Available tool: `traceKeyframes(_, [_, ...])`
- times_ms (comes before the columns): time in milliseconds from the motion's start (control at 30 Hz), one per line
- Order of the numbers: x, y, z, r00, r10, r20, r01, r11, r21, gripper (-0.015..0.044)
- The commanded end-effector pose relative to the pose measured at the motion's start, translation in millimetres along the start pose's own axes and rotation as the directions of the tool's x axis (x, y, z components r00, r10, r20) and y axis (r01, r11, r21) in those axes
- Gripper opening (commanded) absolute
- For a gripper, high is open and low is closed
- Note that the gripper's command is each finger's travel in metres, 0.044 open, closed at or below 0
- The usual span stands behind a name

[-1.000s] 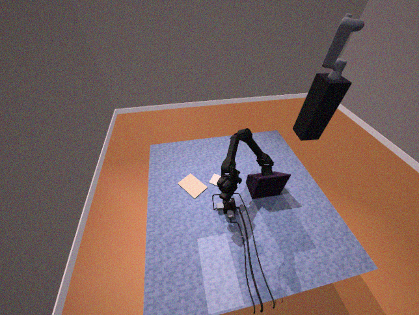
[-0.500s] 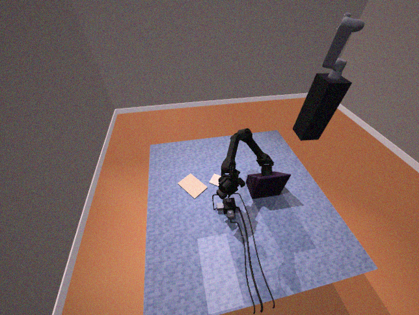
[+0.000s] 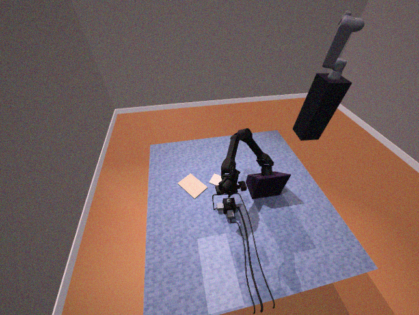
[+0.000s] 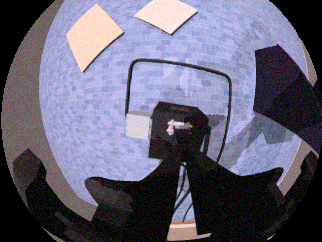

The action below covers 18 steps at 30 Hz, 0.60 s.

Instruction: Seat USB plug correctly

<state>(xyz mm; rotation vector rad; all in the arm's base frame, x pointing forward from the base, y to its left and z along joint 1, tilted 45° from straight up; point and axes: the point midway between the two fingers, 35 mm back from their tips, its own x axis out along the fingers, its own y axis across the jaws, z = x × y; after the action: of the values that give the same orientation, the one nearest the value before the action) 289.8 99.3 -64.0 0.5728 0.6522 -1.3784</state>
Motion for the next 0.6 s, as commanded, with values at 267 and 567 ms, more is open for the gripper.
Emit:
traceKeyframes(267, [0.5,-0.3,0.2,1.0,-0.002,0.001,0.002,0.995,0.099,0.0])
traceKeyframes(567, [0.4,-0.1,0.0,1.0,0.0,-0.001,0.0,0.996,0.094,0.0])
